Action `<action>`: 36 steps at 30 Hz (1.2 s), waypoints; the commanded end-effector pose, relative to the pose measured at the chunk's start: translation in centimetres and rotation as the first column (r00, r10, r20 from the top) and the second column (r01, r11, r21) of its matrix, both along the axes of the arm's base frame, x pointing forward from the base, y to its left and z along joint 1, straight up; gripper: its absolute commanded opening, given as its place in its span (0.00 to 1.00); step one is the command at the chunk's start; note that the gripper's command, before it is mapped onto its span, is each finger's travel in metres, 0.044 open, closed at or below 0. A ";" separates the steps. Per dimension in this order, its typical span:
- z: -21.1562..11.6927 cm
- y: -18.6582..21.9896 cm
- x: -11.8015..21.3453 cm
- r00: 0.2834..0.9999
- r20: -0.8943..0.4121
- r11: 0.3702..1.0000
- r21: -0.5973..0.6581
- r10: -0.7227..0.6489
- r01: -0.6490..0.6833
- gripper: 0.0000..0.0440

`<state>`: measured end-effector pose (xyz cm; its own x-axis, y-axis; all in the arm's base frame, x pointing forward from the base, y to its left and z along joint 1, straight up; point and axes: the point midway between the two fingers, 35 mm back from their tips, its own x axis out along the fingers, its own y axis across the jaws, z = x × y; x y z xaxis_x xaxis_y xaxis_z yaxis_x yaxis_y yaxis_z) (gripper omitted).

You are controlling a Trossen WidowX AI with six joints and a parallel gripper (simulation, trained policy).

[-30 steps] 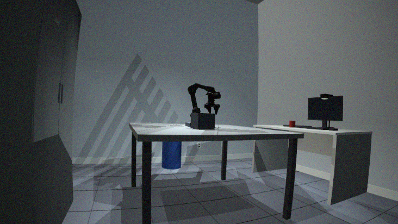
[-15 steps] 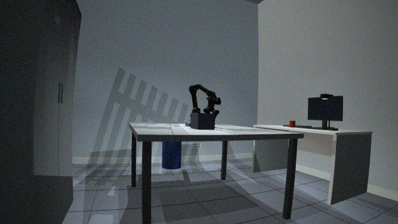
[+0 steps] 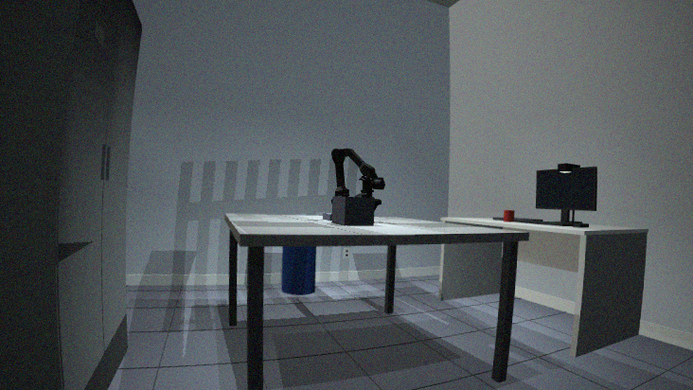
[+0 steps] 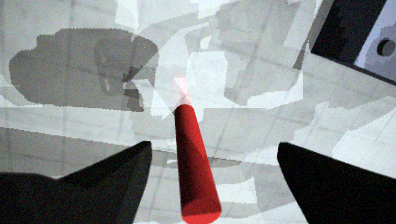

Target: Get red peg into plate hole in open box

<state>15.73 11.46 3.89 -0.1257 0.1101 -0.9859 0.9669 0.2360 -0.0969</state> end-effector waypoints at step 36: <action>8.2 1.7 5.1 0.961 0.275 0.982 0.177 0.012 -0.063 0.00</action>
<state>20.22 13.52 10.40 0.0963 0.2836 -0.9541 0.9518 0.2544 0.1716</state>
